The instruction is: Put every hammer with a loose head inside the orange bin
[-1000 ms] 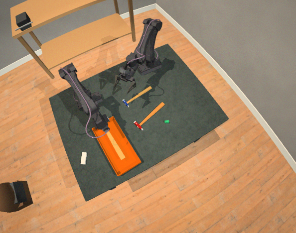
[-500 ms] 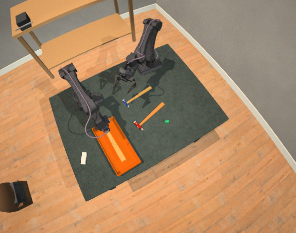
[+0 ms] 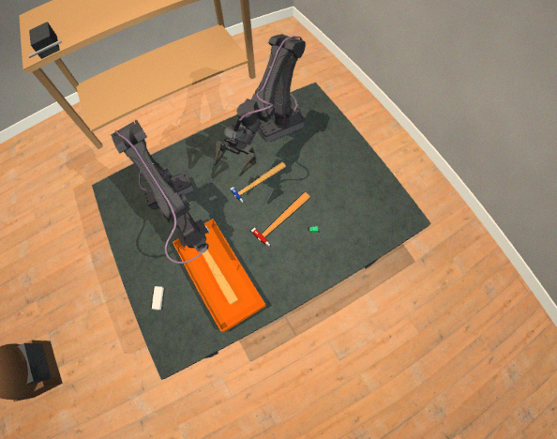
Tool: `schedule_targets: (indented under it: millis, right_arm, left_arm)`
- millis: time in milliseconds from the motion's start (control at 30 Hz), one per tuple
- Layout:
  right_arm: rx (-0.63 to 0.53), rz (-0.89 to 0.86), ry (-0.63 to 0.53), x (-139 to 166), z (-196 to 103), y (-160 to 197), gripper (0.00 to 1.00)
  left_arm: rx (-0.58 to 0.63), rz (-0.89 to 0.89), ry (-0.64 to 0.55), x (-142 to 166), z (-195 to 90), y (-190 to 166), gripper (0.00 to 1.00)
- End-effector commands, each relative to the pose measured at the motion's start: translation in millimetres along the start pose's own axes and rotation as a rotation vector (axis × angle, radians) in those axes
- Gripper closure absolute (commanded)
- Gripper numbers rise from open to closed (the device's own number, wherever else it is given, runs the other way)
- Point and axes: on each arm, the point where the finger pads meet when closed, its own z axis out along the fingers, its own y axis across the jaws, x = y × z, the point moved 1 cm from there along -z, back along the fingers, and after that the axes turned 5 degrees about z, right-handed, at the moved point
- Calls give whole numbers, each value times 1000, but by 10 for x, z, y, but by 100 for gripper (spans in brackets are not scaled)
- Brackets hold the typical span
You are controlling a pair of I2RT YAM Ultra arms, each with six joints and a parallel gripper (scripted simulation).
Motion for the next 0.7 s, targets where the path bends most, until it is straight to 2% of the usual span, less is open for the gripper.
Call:
schedule_targets:
  millis: [0,100,200,667]
  right_arm:
    - [-17,5,-74,-162,39,42,85]
    - [-21,5,-101,-233,12,52,85]
    - [-16,5,-60,-95,135,34,85]
    - [-12,1,-78,-151,93,26,85]
  left_arm:
    - [-8,-3,-21,-66,24,6,0]
    - [-8,-3,-21,-66,24,6,0]
    - [-8,-3,-21,-66,24,6,0]
    - [-8,-3,-21,-66,24,6,0]
